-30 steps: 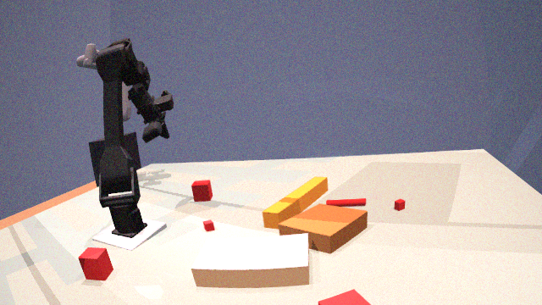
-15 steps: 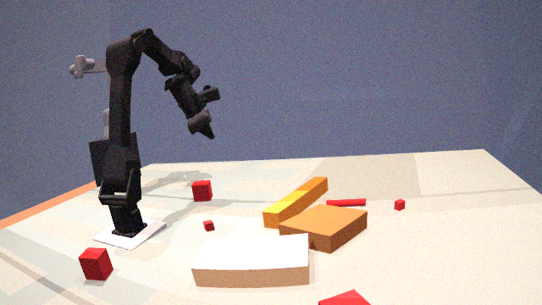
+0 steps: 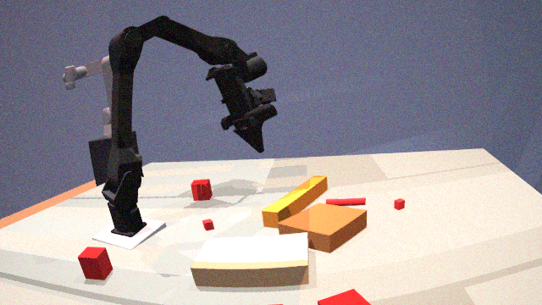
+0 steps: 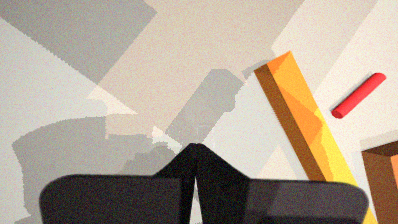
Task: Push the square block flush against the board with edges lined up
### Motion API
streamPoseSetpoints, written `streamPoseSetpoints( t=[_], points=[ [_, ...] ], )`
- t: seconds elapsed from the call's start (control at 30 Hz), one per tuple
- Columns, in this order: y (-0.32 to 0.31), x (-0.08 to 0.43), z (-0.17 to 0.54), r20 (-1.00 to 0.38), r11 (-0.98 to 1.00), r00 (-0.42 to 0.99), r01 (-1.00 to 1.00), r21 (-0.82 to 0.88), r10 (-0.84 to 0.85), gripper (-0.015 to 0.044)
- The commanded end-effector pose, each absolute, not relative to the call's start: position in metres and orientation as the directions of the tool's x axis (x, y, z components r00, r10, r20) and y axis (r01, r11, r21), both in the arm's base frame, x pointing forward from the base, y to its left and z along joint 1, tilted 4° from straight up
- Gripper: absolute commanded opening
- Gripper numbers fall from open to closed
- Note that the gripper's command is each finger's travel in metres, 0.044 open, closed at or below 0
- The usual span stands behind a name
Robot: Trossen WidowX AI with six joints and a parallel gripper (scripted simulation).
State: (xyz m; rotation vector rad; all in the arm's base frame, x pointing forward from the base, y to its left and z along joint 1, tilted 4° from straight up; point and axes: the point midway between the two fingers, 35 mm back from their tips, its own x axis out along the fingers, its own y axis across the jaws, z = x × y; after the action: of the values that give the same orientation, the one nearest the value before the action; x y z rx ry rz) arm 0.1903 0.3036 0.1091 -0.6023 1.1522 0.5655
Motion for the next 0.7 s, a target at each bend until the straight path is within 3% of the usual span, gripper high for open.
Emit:
streamPoseSetpoints(
  t=[0.0, 0.5, 0.67],
  points=[
    [0.244, 0.229, 0.106, -0.966, 0.619, 0.257, -0.763, -0.185, 0.028, 0.0],
    [0.07, 0.259, 0.094, -0.997, 0.344, 0.054, -0.936, -0.072, -0.06, 0.0],
    [0.063, 0.258, 0.094, -0.997, 0.332, 0.045, -0.941, -0.062, -0.058, 0.0]
  ],
)
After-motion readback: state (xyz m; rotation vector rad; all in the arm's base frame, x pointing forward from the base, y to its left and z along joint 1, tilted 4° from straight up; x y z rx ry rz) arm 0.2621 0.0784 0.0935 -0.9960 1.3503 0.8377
